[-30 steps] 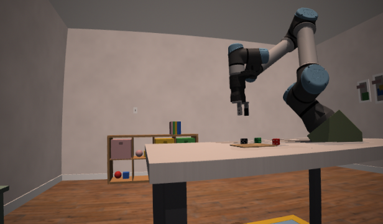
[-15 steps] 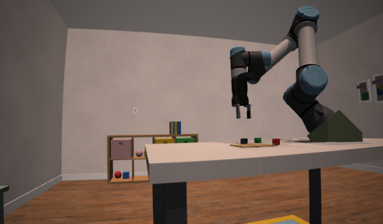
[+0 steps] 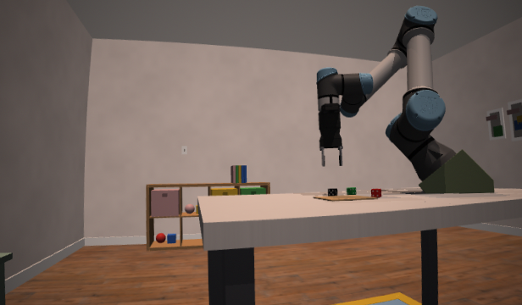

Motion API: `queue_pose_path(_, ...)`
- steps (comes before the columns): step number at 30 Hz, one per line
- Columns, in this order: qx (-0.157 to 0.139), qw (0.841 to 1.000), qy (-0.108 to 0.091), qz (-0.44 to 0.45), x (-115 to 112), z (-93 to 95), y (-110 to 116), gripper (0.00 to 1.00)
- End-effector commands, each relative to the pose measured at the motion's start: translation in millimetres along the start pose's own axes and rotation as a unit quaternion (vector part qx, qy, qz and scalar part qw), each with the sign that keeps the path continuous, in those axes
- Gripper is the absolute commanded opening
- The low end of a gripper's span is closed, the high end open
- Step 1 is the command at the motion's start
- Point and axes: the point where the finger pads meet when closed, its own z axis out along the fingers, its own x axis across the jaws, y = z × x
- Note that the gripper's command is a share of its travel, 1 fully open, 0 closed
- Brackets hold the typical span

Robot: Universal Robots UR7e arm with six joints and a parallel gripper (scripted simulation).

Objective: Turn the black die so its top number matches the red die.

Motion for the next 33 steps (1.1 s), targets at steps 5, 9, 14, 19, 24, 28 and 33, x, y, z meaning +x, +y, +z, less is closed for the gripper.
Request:
queue_pose_path(5,-0.004,0.989,0.001,0.145,1,8.7,2,1.00)
queue_pose_path(9,-0.004,0.985,0.001,0.175,1,10.6,3,1.00)
queue_pose_path(14,-0.004,0.973,0.001,0.231,1,14.1,5,1.00)
queue_pose_path(19,-0.004,0.966,0.001,0.259,1,15.8,6,1.00)
queue_pose_path(24,-0.004,0.964,0.001,0.265,1,16.2,6,1.00)
queue_pose_path(28,-0.004,0.964,0.001,0.265,1,16.2,6,0.79)
queue_pose_path(33,-0.004,0.964,0.001,0.265,1,16.2,6,0.79)
